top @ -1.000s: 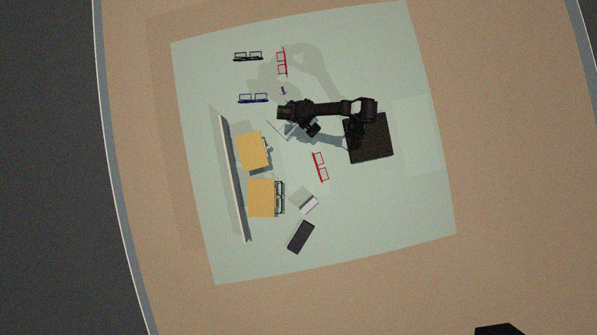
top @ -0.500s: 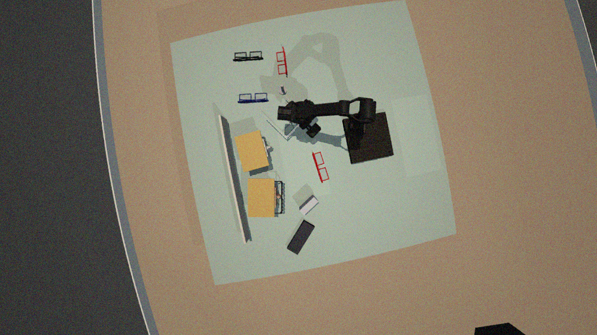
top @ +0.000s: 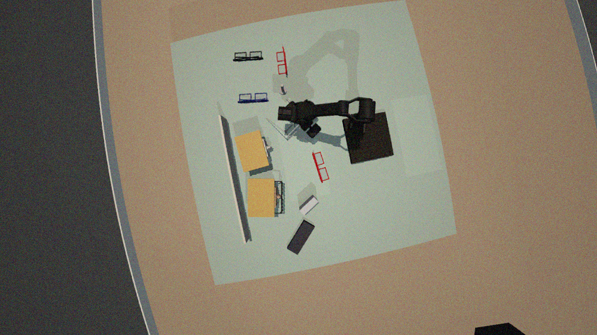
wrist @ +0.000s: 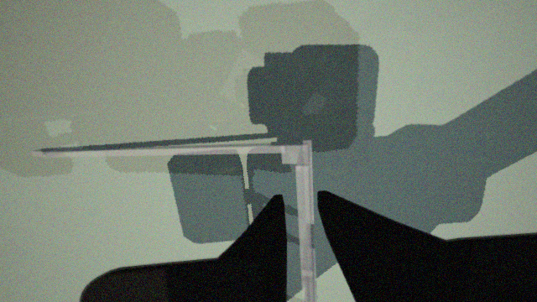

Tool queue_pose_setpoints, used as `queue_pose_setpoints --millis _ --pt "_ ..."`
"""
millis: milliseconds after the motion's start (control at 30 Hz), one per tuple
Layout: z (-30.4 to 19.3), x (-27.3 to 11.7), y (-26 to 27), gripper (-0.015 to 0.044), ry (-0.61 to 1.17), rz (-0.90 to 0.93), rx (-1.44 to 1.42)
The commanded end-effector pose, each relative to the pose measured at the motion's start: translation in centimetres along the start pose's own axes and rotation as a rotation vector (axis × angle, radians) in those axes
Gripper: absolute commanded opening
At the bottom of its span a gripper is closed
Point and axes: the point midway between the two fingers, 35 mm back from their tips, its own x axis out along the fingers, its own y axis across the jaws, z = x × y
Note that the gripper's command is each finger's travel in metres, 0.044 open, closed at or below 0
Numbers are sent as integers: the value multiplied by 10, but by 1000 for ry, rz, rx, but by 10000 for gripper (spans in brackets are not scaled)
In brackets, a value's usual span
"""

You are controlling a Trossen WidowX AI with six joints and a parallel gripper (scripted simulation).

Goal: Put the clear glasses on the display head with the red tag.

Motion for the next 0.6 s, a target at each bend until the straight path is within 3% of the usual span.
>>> queue_pose_setpoints --millis 0,567 --pt "0 0 0 107 0 0 0" --pt "0 -5 6 107 2 -2 2"
